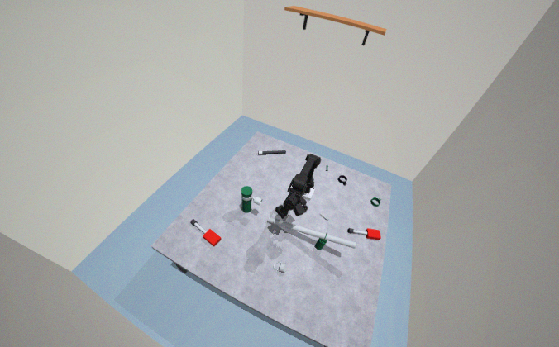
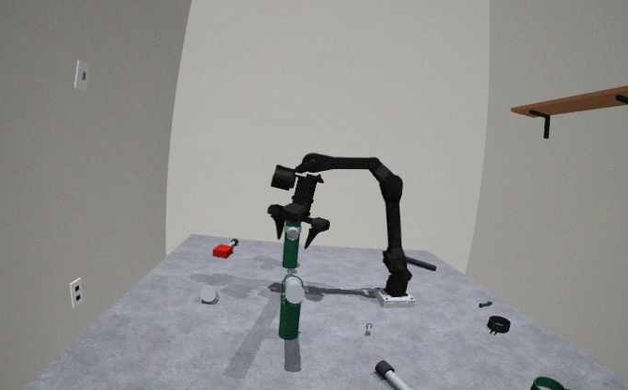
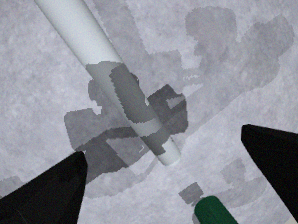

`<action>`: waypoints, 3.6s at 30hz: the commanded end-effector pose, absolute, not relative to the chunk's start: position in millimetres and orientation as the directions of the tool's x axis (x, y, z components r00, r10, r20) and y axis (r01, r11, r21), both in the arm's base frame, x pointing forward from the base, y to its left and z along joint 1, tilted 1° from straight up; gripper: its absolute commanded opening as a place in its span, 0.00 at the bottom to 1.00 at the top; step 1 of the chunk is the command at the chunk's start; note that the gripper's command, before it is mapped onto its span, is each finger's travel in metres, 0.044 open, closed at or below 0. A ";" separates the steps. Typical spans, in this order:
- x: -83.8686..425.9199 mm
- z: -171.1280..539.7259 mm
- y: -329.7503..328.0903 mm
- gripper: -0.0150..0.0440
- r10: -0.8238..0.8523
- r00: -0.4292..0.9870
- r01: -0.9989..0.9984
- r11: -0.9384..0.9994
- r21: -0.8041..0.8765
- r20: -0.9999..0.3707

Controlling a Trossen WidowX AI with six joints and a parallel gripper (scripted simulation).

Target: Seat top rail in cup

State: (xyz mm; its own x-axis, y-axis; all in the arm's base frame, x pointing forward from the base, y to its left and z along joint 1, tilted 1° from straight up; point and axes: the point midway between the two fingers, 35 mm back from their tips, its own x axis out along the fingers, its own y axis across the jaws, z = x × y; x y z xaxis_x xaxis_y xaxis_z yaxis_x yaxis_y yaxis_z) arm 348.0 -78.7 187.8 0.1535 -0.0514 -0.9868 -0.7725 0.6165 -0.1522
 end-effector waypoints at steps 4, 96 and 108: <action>354.1 157.7 -64.3 1.00 -0.016 0.017 -0.973 0.232 -0.020 -1.000; 354.4 60.7 -70.3 0.25 -0.049 0.008 -0.972 0.233 -0.019 -0.999; 347.5 116.8 -98.2 0.25 -0.281 -0.051 -0.971 0.237 -0.017 -0.958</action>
State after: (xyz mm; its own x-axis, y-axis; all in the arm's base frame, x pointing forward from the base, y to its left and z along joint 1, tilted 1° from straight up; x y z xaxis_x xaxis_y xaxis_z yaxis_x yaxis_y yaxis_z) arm 347.9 -89.8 93.8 -0.0624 -0.2130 -0.9751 -0.9723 0.2333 0.0112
